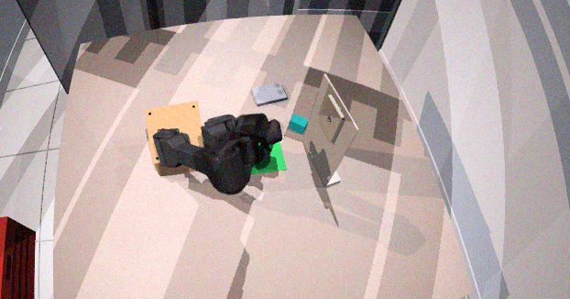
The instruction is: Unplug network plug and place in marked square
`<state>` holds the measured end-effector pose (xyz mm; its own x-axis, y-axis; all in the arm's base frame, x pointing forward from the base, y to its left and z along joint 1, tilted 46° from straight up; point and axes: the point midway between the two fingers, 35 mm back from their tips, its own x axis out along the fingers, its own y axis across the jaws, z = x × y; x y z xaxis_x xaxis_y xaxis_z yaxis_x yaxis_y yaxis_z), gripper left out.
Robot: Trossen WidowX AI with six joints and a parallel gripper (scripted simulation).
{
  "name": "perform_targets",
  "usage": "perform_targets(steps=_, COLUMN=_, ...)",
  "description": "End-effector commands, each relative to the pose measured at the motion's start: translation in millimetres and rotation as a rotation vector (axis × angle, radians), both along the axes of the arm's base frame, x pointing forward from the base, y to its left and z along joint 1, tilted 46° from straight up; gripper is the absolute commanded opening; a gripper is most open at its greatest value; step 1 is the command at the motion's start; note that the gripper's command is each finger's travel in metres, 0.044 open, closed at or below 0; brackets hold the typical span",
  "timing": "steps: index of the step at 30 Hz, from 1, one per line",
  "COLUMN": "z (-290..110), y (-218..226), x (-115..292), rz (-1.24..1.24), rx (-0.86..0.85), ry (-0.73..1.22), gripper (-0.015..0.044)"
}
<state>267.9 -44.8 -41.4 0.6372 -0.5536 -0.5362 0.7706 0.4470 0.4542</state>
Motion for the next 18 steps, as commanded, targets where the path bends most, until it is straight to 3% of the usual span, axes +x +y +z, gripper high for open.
perform_targets(steps=1, z=0.4, y=0.4, x=-0.2, rz=-0.001, rx=0.0, ry=-0.001, gripper=0.0156)
perform_targets(steps=18, z=6.9, y=8.4, x=-7.3, rz=0.0, rx=0.003, ry=0.002, gripper=0.0156)
